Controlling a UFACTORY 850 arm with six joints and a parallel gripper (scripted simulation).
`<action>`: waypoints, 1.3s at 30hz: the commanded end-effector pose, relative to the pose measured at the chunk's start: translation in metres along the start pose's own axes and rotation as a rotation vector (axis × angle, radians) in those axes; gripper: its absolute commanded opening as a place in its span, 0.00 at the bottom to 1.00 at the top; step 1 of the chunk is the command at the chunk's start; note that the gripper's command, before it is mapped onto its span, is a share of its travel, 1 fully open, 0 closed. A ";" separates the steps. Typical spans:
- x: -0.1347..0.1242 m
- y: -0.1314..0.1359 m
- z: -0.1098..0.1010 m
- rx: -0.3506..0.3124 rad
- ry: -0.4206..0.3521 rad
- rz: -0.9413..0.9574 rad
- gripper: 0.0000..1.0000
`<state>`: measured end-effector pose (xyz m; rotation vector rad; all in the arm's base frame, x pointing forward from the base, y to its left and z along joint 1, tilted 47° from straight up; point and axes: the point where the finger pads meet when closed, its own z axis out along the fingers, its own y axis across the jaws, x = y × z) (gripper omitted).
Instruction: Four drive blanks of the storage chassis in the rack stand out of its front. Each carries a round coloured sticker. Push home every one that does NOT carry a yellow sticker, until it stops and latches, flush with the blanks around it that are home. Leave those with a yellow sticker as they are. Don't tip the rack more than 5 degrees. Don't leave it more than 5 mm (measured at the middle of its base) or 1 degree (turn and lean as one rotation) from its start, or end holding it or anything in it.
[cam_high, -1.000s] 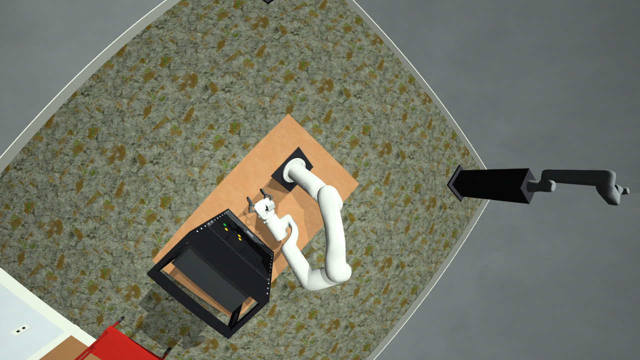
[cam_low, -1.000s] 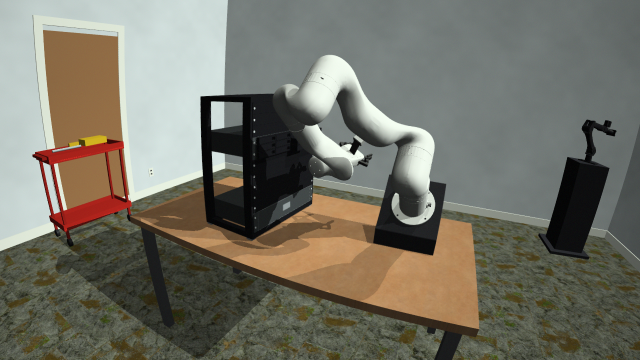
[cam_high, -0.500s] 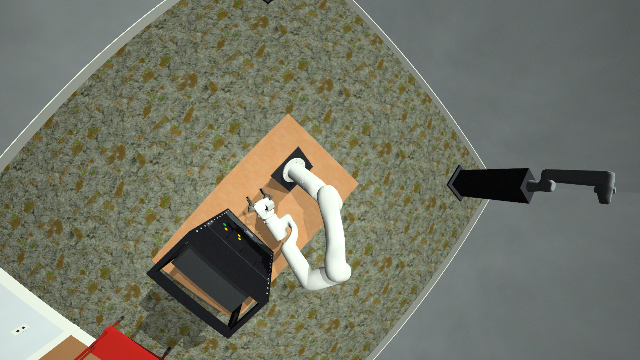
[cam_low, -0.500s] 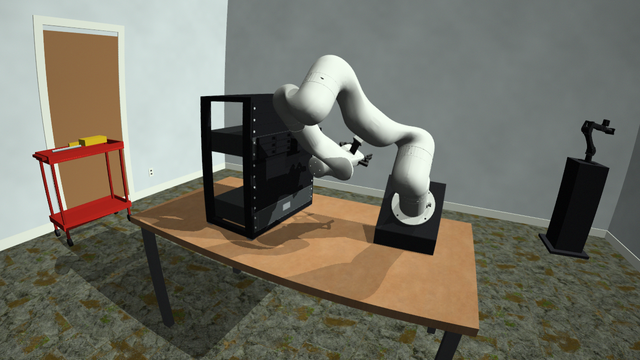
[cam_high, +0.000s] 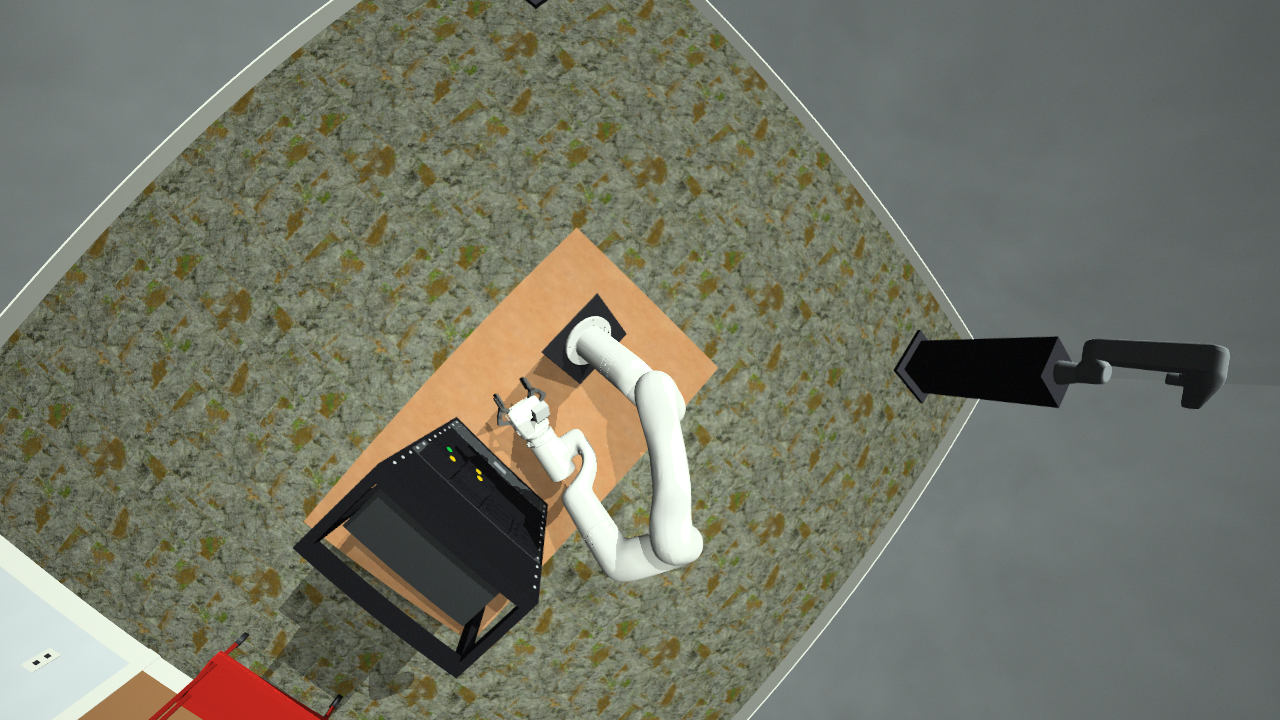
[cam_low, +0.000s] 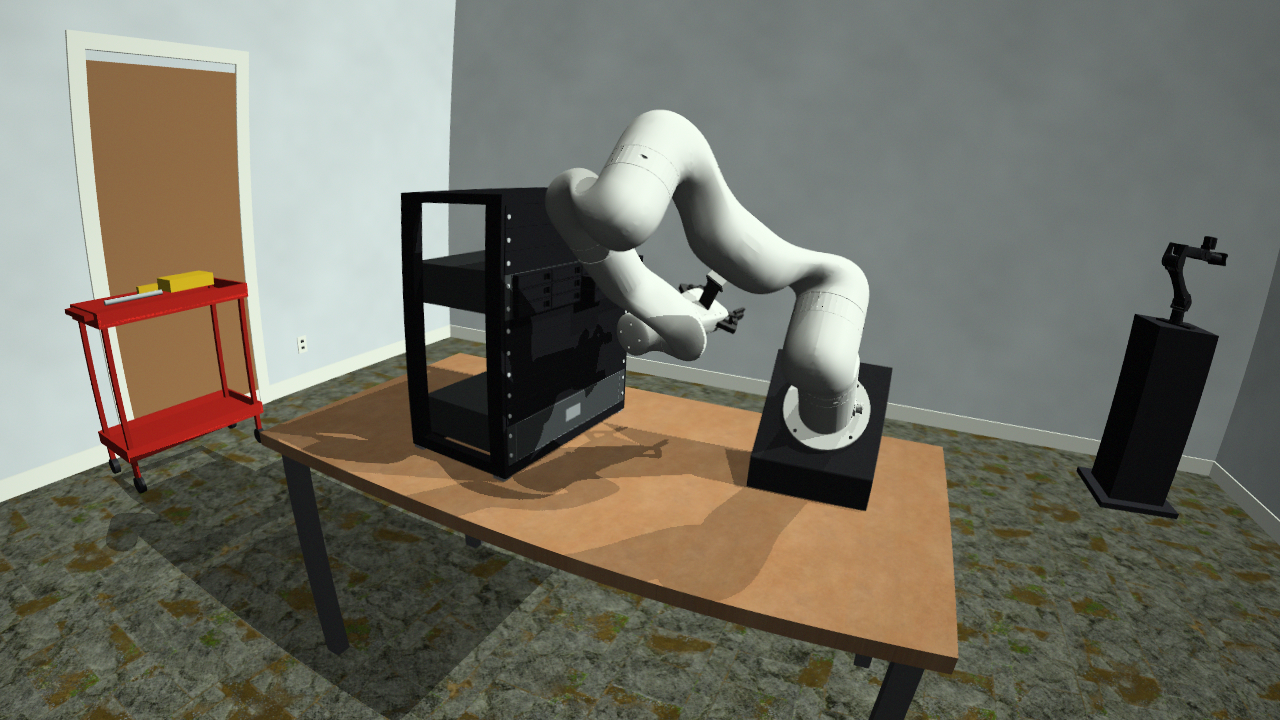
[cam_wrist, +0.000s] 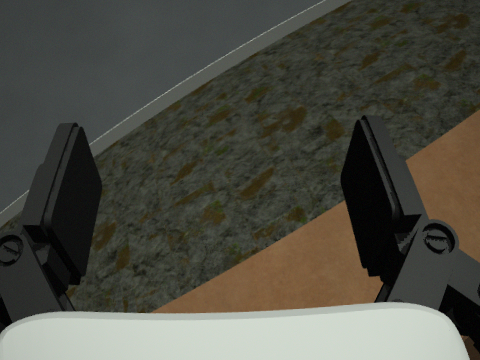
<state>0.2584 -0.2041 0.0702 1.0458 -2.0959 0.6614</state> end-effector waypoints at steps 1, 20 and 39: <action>0.000 0.000 0.000 0.000 0.000 0.001 1.00; 0.003 -0.004 0.004 0.013 0.006 -0.032 1.00; 0.022 -0.025 0.030 0.100 0.047 -0.260 1.00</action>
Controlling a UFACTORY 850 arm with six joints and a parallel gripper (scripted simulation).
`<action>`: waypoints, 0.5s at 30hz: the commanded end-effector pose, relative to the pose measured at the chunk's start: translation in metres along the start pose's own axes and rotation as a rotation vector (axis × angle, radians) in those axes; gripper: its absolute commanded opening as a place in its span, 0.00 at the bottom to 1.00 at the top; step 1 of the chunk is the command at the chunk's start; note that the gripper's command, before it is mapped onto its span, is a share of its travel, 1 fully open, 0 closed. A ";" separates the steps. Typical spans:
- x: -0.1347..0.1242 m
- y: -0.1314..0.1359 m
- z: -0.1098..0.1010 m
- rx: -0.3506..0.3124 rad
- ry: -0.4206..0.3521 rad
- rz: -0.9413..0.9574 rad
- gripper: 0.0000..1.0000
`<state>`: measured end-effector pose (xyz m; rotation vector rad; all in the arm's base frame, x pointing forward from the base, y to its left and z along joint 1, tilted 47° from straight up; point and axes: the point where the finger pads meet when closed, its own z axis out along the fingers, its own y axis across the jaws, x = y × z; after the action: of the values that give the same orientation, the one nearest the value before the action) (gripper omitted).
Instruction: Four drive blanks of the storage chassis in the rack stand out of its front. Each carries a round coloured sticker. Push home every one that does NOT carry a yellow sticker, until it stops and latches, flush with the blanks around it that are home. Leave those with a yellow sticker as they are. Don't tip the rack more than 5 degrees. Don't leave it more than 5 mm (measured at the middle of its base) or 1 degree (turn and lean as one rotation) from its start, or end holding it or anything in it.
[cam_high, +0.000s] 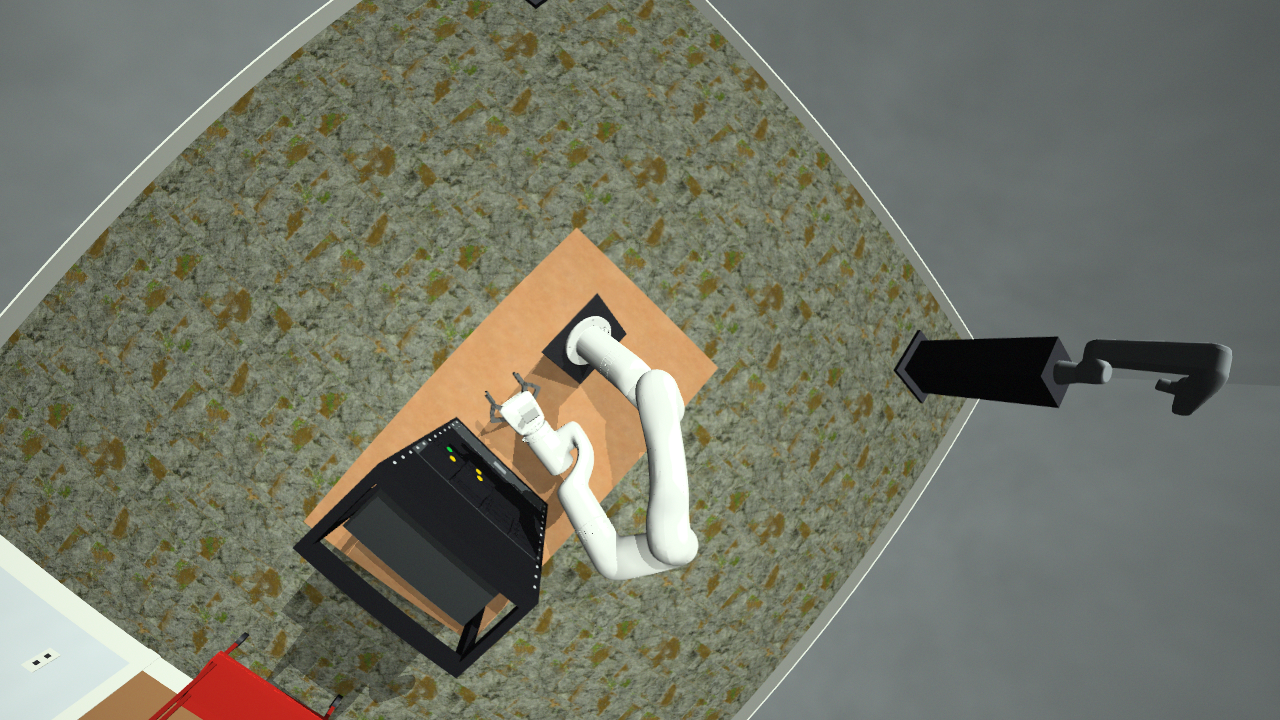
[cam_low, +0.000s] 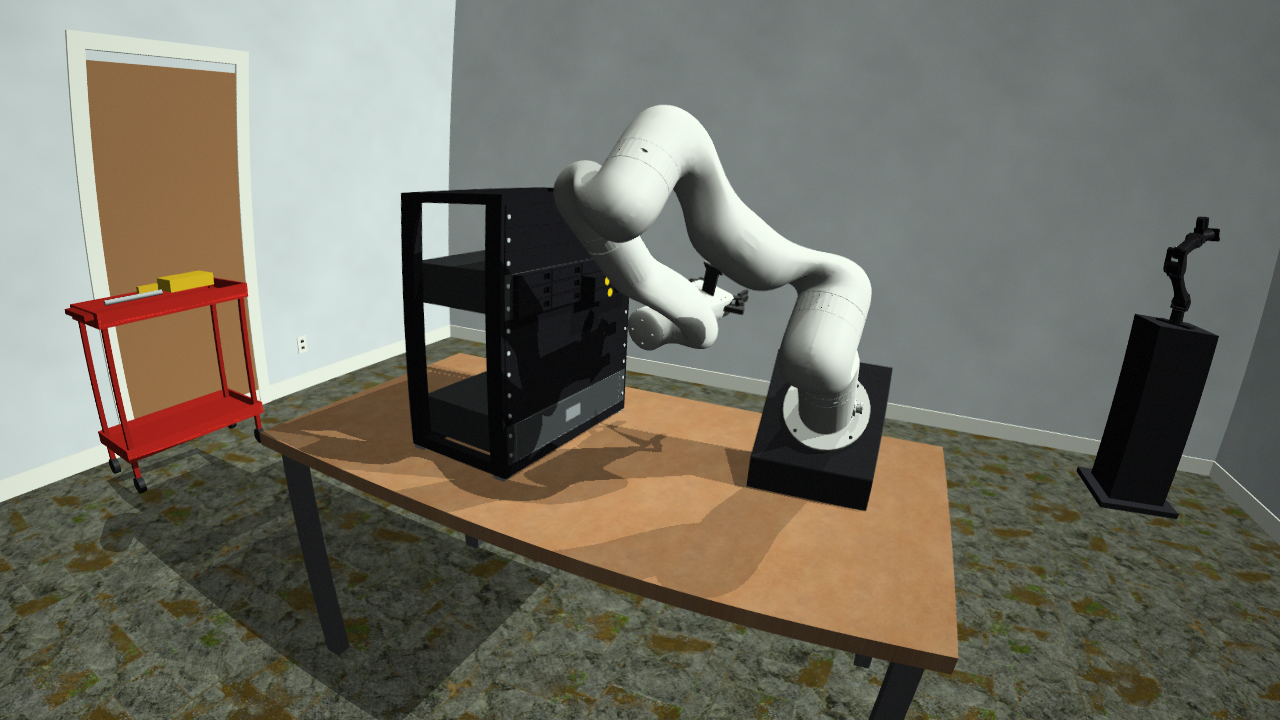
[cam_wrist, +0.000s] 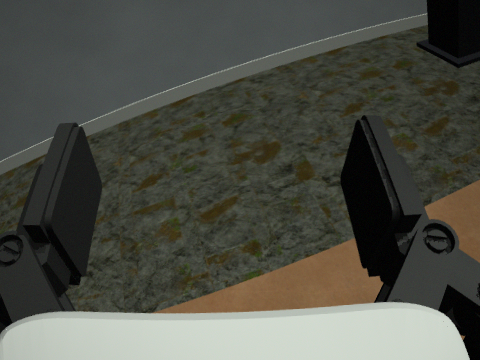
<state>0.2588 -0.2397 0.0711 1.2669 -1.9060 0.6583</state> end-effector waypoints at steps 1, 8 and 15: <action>0.007 -0.005 0.009 0.030 0.012 -0.071 1.00; 0.018 -0.017 0.028 0.099 0.042 -0.244 1.00; 0.026 -0.027 0.042 0.162 0.067 -0.389 1.00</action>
<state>0.2639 -0.2859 0.0682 1.5765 -1.5813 0.6446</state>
